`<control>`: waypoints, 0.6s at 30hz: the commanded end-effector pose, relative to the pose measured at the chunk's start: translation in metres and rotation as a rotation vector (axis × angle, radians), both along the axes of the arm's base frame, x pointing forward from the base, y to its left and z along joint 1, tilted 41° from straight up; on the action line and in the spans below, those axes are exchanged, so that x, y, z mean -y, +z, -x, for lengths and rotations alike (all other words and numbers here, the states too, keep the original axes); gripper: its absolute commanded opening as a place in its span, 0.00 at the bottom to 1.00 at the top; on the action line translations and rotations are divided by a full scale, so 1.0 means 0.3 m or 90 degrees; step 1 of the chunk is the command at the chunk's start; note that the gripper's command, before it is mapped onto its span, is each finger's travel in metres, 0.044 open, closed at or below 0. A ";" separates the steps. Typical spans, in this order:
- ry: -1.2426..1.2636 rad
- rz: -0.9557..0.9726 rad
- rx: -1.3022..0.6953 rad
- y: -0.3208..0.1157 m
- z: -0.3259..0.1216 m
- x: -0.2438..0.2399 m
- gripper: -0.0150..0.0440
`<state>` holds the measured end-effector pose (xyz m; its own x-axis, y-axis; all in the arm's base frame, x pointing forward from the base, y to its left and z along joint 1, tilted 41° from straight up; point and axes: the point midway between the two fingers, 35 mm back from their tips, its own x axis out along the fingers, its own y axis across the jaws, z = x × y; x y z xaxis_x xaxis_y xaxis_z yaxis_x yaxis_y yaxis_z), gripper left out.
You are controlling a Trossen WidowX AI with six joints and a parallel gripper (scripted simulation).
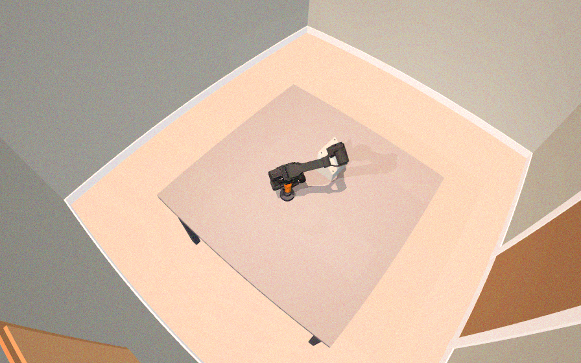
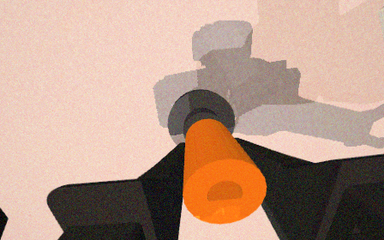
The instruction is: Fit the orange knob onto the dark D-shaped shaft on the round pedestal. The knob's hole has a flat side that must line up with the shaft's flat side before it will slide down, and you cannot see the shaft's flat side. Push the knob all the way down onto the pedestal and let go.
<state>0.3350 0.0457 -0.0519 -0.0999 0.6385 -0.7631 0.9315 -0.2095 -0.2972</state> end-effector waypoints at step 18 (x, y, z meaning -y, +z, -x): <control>-0.102 0.014 -0.083 -0.004 -0.003 -0.004 0.25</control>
